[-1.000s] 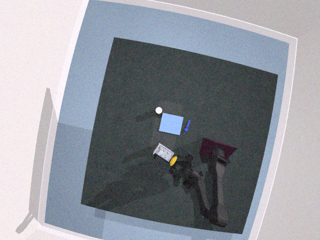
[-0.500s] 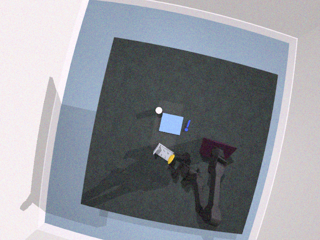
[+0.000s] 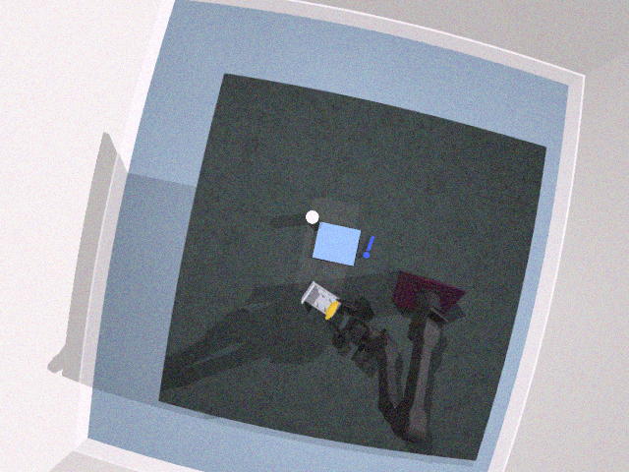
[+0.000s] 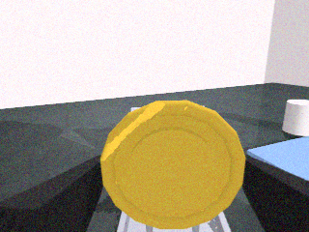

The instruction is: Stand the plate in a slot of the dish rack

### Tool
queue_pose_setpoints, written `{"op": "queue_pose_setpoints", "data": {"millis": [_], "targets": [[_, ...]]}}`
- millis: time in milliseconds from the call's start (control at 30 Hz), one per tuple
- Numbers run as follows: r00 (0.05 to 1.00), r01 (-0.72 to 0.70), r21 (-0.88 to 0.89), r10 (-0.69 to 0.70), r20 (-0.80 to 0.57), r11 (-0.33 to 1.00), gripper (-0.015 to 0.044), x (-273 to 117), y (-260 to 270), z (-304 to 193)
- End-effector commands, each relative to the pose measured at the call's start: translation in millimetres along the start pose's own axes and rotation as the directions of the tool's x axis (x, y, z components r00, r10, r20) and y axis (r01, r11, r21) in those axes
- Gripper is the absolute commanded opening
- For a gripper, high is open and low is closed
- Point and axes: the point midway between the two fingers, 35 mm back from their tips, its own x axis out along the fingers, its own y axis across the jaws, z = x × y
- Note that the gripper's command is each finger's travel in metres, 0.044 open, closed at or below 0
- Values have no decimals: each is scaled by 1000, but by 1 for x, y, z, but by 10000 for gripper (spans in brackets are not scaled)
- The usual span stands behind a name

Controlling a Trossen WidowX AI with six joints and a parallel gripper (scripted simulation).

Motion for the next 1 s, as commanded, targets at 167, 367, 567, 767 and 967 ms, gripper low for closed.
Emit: {"op": "queue_pose_setpoints", "data": {"millis": [167,367,567,767,967], "targets": [[1000,0,0,0,-1,1000,0,3,-2,-19],[1000,1,-8,-1,-6,1000,0,3,-2,-15],[1000,1,-8,-1,-6,1000,0,3,-2,-15],[1000,0,-6,0,-6,1000,131,3,-2,-15],[1000,0,-6,0,-6,1000,289,3,-2,-15]]}}
